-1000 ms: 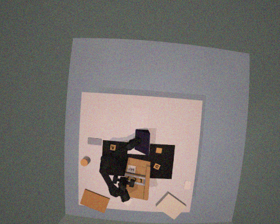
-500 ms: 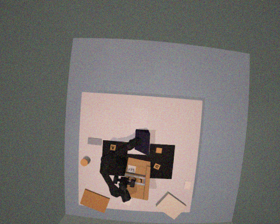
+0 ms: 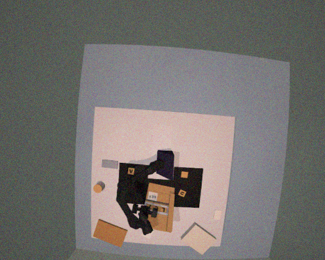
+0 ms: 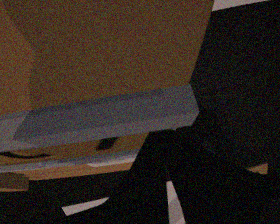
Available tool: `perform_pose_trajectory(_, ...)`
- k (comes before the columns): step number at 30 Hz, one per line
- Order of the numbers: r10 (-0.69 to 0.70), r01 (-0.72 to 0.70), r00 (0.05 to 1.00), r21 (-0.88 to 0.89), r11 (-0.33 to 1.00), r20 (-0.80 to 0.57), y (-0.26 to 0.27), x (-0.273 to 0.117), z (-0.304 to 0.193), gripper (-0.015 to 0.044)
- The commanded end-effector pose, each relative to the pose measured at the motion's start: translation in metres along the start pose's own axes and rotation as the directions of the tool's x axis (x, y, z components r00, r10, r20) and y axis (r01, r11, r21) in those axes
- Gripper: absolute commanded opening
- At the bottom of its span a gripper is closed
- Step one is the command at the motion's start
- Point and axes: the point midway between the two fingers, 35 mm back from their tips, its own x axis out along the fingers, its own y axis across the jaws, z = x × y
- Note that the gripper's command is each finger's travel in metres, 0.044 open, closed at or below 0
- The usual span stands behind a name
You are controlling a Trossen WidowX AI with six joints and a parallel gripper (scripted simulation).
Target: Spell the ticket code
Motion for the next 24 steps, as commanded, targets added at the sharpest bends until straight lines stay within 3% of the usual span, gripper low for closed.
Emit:
perform_pose_trajectory(1, 0.001, -0.001, 1.0, 0.005, 1.0, 0.002, 0.002, 0.0, 0.001, 0.0)
perform_pose_trajectory(24, 0.001, -0.001, 1.0, 0.004, 1.0, 0.001, 0.002, -0.014, -0.012, 0.0)
